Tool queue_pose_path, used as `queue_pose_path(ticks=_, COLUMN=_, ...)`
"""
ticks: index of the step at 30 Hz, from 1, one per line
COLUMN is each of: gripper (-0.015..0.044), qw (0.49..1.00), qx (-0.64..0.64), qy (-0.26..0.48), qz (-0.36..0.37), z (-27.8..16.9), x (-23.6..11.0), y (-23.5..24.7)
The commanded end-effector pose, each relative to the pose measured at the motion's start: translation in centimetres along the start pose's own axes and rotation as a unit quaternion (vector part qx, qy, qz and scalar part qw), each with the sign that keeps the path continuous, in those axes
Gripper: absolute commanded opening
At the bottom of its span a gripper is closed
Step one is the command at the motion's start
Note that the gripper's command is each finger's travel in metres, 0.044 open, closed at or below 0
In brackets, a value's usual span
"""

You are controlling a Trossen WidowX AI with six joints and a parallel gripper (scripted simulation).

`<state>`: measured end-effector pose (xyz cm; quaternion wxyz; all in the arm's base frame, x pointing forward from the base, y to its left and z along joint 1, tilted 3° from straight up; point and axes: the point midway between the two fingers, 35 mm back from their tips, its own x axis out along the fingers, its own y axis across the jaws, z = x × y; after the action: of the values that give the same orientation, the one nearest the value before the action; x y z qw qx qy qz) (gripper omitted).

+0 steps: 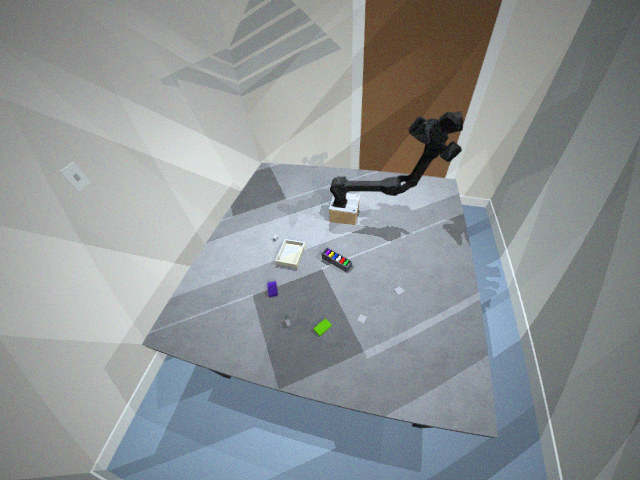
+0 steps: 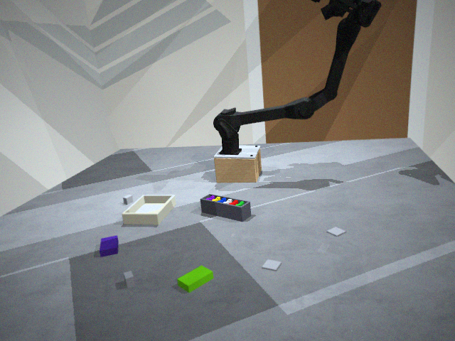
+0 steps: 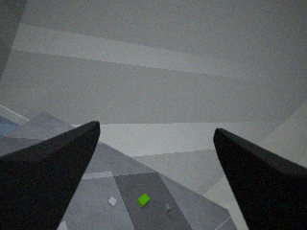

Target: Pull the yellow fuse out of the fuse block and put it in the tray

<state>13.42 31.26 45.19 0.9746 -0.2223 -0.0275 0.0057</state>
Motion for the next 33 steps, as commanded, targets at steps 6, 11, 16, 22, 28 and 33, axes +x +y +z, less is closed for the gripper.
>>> queue_pose_path(ticks=6, gripper=0.0243, qw=0.995, qx=0.088, qy=-0.048, qz=-0.027, z=2.0, x=-1.8, y=-6.0)
queue_pose_path(ticks=11, gripper=0.0111, qw=0.986, qx=0.148, qy=-0.071, qz=-0.034, z=2.4, x=-3.0, y=-12.4)
queue_pose_path(ticks=16, gripper=0.0074, qw=0.971, qx=0.218, qy=-0.081, qz=-0.051, z=1.1, x=-3.1, y=-20.5)
queue_pose_path(ticks=22, gripper=0.0074, qw=0.937, qx=0.341, qy=-0.057, qz=-0.05, z=-3.3, x=-1.3, y=-28.6)
queue_pose_path(ticks=28, gripper=0.0074, qw=0.892, qx=0.448, qy=-0.001, qz=-0.053, z=-9.7, x=2.1, y=-33.3)
queue_pose_path(ticks=33, gripper=0.0074, qw=0.862, qx=0.501, qy=0.052, qz=-0.048, z=-14.3, x=5.3, y=-34.9)
